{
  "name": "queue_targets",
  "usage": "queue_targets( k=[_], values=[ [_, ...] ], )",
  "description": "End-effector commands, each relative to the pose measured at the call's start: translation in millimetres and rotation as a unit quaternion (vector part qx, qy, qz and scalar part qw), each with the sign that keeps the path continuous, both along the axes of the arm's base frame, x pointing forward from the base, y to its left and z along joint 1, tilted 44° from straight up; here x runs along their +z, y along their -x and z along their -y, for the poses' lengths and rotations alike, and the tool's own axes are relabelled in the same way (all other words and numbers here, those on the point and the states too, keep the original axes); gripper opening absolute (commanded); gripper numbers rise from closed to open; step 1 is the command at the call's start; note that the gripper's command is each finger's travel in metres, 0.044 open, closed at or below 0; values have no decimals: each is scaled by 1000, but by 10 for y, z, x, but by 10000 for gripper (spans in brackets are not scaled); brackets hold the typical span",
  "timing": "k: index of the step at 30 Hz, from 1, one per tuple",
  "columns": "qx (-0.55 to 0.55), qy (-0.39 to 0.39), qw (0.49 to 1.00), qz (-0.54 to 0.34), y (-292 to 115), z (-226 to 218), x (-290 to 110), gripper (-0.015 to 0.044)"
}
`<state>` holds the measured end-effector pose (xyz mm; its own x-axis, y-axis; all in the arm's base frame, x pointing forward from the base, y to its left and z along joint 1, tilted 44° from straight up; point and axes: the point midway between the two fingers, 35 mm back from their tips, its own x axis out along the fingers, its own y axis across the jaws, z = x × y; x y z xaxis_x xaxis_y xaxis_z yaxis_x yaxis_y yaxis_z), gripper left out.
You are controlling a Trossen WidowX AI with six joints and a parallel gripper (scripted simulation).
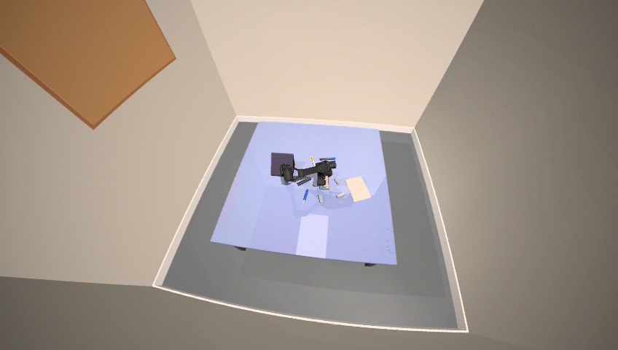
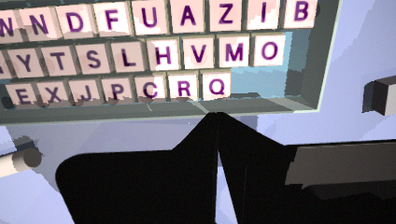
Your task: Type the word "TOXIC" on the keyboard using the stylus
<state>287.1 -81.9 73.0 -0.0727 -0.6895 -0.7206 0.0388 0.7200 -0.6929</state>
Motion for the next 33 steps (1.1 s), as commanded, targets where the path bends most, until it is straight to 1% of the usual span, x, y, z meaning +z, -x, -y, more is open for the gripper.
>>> queue_targets(
  k=[1, 4, 8, 10, 20, 22, 26, 33],
  values=[
    [0, -2, 1000, 0, 20, -17, -15, 0],
    [0, -3, 1000, 1, 2, -96, -89, 0],
    [0, -5, 1000, 1, -22, -550, -518, 0],
    [0, -4, 1000, 1, -12, -627, -593, 0],
    [0, -4, 1000, 1, -12, -627, -593, 0],
    [0, -5, 1000, 1, -29, -696, -526, 0],
    [0, -6, 1000, 0, -57, -1024, -178, 0],
    [4, -4, 1000, 1, -56, -993, -214, 0]
  ],
)
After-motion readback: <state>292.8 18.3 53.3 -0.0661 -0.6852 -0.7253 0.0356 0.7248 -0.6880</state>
